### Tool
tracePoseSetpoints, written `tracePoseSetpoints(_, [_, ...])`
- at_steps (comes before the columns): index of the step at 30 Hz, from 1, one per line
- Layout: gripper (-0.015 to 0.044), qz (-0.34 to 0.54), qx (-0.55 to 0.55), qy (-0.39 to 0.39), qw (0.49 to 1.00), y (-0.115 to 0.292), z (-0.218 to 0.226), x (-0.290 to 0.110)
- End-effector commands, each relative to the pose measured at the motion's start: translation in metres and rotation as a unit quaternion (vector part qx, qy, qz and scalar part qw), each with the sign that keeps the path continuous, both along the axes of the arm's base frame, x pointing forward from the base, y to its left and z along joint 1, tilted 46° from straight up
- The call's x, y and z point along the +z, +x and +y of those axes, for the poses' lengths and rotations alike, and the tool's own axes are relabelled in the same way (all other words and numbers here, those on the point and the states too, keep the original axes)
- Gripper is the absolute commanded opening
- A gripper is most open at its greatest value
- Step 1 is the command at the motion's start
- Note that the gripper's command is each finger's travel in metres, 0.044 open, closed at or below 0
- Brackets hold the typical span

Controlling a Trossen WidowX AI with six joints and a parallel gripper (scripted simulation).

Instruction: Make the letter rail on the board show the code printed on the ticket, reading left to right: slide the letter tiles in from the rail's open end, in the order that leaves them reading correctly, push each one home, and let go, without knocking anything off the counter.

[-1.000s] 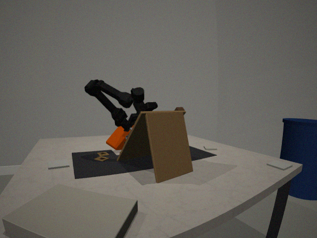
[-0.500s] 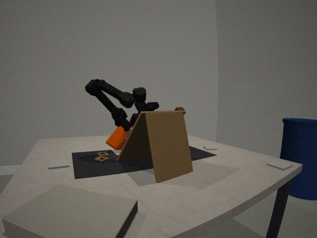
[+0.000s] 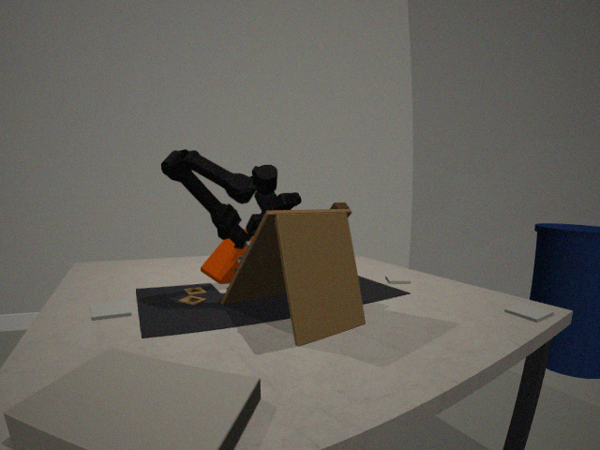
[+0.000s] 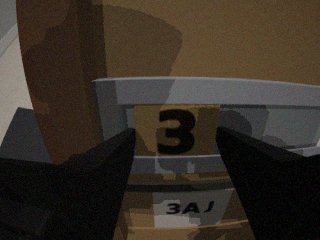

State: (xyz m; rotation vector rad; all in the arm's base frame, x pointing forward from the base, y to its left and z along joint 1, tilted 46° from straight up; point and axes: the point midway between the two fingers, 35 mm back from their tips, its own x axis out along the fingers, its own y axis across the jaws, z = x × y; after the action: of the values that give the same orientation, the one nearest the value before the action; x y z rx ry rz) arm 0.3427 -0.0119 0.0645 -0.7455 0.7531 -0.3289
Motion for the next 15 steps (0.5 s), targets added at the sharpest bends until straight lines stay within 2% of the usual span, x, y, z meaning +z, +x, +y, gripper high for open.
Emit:
tracePoseSetpoints(1, [0.0295, -0.005, -0.001, 0.001, 1.000, -0.0032, 0.0034, 0.0053])
tracePoseSetpoints(15, [0.0295, -0.005, -0.001, 0.002, 1.000, -0.0106, 0.0097, 0.0086])
